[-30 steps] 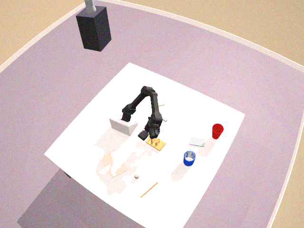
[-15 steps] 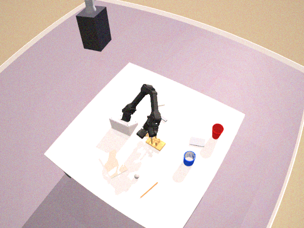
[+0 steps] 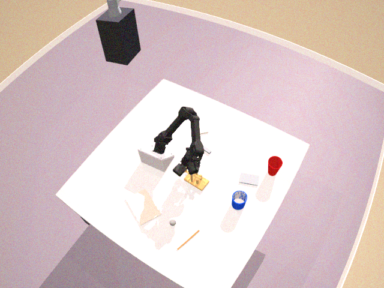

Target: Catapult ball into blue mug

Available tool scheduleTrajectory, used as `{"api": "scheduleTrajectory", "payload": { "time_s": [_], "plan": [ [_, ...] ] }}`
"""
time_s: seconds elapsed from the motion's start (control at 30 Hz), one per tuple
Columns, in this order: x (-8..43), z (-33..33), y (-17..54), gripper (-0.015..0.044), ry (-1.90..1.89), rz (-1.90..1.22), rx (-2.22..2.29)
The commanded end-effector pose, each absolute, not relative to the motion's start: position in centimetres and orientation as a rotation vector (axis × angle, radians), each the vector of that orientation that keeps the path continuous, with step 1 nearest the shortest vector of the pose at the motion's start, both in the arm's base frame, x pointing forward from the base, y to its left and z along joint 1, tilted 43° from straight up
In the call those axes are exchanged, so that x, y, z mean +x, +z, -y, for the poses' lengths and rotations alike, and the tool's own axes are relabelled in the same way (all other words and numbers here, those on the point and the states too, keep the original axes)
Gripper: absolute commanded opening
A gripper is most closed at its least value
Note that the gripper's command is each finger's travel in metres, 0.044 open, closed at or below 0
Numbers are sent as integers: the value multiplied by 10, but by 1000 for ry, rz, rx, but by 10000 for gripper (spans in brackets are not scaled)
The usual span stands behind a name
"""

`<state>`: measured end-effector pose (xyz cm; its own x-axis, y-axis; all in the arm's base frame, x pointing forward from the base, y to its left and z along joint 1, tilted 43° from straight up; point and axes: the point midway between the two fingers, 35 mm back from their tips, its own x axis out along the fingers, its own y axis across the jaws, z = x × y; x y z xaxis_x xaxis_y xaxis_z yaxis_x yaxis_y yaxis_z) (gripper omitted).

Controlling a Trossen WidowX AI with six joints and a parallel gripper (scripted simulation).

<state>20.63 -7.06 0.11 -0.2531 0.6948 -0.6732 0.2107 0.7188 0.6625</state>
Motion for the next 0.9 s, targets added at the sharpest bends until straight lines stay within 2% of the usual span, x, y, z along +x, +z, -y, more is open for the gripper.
{"api": "scheduleTrajectory", "payload": {
  "time_s": [0.0,0.07,0.4,0.63,0.7,0.87],
  "plan": [
    [206,71,1,0,540,-1807,712],
    [206,71,1,0,540,-1807,712],
    [207,73,4,263,536,-1803,710],
    [193,142,83,440,387,-1705,647],
    [201,133,66,440,408,-1714,669],
    [242,156,63,440,297,-1609,687]
  ]
}}
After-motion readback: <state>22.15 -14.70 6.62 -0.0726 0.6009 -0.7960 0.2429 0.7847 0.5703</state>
